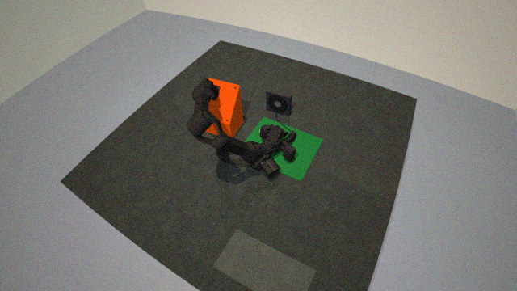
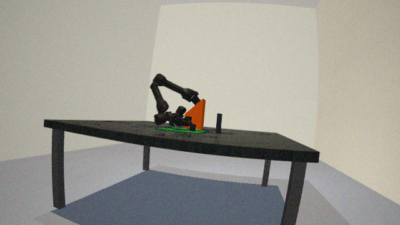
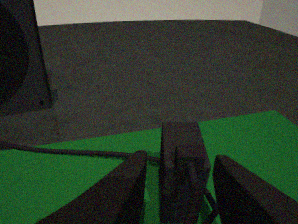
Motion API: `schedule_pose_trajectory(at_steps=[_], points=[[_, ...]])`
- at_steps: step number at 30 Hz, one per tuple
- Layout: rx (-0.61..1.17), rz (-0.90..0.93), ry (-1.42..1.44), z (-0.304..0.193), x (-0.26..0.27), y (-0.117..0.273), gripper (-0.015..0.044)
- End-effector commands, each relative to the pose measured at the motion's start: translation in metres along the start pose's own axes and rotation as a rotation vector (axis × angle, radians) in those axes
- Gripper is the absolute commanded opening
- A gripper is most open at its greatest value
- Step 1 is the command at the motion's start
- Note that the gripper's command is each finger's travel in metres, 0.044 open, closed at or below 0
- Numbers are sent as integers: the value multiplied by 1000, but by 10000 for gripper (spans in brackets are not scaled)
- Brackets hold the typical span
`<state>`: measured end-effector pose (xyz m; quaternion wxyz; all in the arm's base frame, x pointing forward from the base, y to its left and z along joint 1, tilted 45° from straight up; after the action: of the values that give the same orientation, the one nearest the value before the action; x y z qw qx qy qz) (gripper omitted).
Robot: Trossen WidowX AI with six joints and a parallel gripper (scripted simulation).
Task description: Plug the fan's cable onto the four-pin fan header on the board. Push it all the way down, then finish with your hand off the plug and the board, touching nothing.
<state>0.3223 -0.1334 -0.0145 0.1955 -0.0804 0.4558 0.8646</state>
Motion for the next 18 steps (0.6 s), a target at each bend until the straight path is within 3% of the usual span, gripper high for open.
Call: schedule_pose_trajectory(at_steps=[1, 18], points=[[1, -3, 5, 3, -2, 11, 140], [3, -3, 6, 24, -4, 63, 140]])
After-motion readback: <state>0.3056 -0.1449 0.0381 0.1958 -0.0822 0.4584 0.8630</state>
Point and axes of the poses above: the point midway between the two fingers, 35 mm back from their tips, its own y axis back along the fingers, its own x axis across the jaws, z = x × y, the point moved 8 cm from there along y, back along the fingers
